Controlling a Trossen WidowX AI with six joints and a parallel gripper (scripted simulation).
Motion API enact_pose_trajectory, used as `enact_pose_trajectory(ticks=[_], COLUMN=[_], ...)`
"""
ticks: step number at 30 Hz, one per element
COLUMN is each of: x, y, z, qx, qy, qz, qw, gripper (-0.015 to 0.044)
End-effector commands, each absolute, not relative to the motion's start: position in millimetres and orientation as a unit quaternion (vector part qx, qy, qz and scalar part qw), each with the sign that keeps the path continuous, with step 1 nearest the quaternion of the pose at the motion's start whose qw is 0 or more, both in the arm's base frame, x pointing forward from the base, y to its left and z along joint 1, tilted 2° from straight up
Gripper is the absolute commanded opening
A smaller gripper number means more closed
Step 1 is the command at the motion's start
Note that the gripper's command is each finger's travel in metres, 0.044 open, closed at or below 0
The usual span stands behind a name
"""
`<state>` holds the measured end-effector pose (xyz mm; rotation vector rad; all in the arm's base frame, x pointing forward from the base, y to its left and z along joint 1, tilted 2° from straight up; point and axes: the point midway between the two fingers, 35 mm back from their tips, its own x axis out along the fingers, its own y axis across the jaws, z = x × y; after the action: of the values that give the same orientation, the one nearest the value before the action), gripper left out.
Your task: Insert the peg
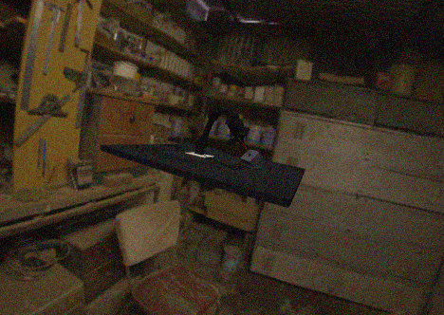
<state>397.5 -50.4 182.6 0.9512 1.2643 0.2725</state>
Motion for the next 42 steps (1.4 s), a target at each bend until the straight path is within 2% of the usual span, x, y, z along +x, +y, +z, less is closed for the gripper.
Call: enact_pose_trajectory(ticks=[1, 42], x=[399, 416], y=[-46, -19], z=[179, 147], qx=[0.43, 0.436], qy=[0.565, 0.556], qz=[0.124, 0.129], qw=[0.693, 0.696], gripper=[0.0, 0.0])
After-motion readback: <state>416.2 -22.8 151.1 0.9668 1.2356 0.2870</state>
